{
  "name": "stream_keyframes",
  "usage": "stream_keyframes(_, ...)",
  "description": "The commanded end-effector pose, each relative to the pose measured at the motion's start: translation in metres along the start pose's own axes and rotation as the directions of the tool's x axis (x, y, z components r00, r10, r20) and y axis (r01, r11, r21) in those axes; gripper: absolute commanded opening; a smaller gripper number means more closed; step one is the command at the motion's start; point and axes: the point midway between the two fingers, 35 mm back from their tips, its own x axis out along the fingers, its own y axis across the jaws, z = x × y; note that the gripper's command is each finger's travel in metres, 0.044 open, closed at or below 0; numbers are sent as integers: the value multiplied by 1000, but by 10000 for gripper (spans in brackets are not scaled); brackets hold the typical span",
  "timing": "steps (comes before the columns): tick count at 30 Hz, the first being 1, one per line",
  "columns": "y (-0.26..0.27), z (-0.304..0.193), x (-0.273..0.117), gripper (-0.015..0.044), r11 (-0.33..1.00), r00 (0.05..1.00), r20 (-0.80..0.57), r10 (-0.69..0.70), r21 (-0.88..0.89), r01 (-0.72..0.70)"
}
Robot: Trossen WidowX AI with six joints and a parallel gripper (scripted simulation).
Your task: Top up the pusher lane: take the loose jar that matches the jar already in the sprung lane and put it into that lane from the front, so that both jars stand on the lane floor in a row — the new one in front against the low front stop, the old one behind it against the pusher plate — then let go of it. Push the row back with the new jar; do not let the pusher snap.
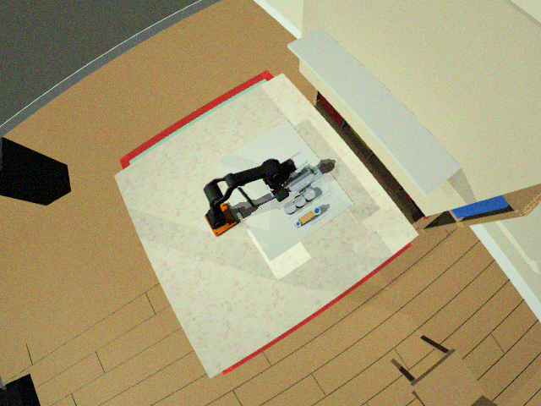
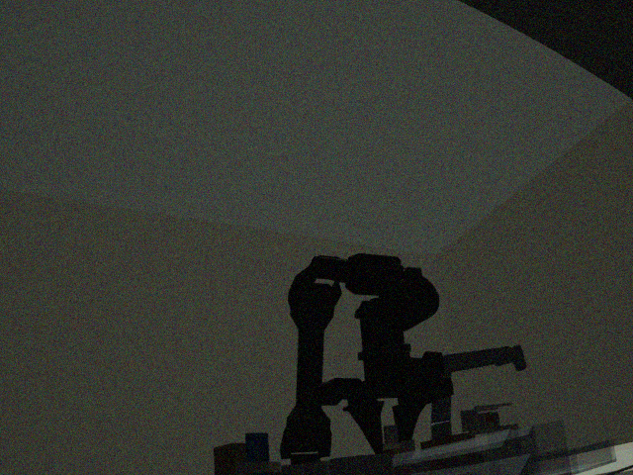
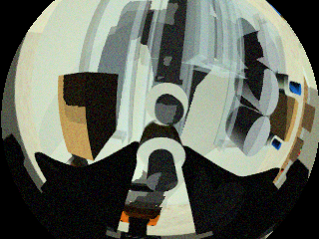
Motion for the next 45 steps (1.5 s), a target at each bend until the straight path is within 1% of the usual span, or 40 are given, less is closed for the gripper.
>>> stream_keyframes(1,-1,9,-5,0,1000,999,33,-5,4,5)
stream_keyframes(45,-1,12,0,0,1000,999,34,-5,4,5)
